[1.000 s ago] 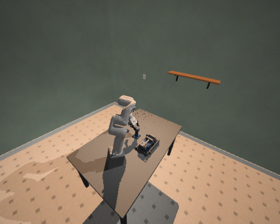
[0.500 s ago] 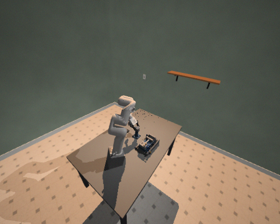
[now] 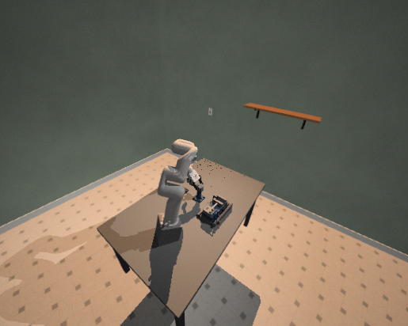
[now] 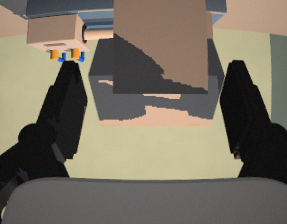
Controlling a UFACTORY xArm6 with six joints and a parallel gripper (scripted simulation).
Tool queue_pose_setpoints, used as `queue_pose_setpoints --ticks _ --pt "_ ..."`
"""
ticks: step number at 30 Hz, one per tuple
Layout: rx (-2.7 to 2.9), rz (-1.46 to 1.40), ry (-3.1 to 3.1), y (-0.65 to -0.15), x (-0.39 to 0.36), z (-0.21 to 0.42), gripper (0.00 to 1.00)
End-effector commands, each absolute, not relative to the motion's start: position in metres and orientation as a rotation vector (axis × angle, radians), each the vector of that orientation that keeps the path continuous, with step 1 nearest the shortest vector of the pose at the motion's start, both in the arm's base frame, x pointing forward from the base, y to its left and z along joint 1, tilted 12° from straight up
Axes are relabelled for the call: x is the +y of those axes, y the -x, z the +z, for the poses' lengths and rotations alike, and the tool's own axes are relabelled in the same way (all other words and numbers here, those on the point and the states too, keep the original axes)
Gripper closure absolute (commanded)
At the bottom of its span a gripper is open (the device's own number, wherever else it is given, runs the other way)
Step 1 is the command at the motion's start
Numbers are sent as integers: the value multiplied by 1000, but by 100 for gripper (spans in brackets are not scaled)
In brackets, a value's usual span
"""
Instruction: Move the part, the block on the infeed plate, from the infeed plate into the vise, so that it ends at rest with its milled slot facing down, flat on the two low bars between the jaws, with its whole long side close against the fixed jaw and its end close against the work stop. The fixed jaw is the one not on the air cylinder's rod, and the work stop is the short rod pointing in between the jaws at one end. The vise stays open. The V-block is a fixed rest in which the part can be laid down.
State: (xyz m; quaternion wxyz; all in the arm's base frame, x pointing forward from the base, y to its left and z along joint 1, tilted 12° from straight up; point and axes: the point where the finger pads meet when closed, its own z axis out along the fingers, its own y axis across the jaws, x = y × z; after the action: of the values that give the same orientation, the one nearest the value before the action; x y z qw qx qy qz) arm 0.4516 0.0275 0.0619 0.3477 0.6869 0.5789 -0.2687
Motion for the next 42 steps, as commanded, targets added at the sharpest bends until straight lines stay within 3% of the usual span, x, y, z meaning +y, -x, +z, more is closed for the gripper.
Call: queue_pose_setpoints --ticks 1,13,14,42 --pt "1500 -692 -1782 -453 28 63 11" --pt "1500 -692 -1782 -453 28 63 11" --pt "1500 -692 -1782 -453 28 63 100" --pt "1500 -692 -1782 -453 28 63 100"
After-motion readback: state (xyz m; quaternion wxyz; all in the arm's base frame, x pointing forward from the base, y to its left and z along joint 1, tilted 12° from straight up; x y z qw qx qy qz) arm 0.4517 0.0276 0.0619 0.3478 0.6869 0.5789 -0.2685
